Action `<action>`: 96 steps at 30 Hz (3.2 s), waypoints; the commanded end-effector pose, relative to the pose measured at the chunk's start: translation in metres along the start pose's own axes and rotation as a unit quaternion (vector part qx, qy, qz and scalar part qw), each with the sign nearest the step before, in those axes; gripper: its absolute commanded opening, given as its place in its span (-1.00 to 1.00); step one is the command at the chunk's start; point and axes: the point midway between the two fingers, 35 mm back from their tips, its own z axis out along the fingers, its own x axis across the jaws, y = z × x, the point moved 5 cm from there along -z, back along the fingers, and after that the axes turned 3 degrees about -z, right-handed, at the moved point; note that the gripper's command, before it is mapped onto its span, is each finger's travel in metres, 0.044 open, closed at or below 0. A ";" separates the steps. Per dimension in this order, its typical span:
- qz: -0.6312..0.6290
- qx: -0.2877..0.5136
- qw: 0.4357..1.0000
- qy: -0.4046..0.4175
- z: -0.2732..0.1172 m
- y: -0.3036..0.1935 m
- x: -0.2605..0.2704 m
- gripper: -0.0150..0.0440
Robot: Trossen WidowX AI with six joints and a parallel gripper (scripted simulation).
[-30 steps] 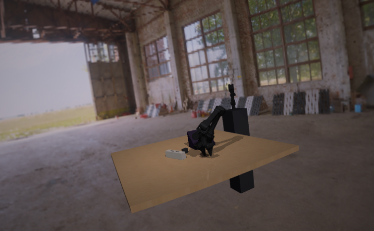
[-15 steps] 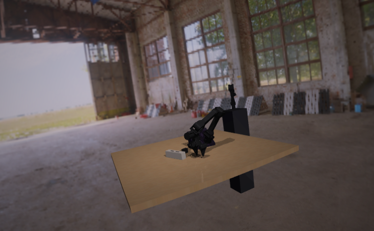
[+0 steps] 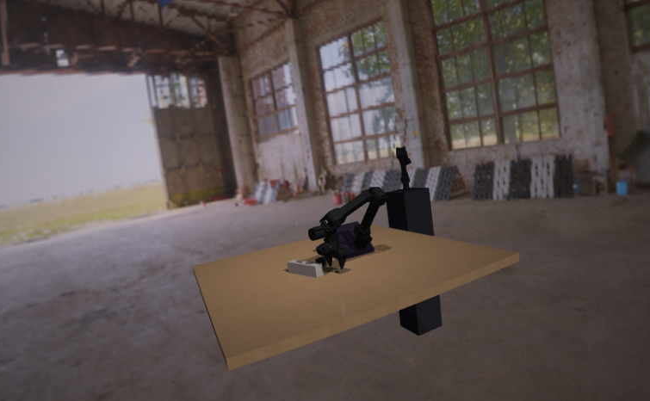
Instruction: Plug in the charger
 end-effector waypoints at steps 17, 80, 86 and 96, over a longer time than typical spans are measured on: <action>-0.037 0.016 0.999 -0.033 -0.021 0.002 -0.072 1.00; -0.088 0.040 0.995 -0.017 0.000 -0.026 -0.159 1.00; -0.088 0.040 0.995 -0.017 0.009 -0.026 -0.159 1.00; -0.091 0.041 0.995 -0.018 0.007 -0.026 -0.159 0.20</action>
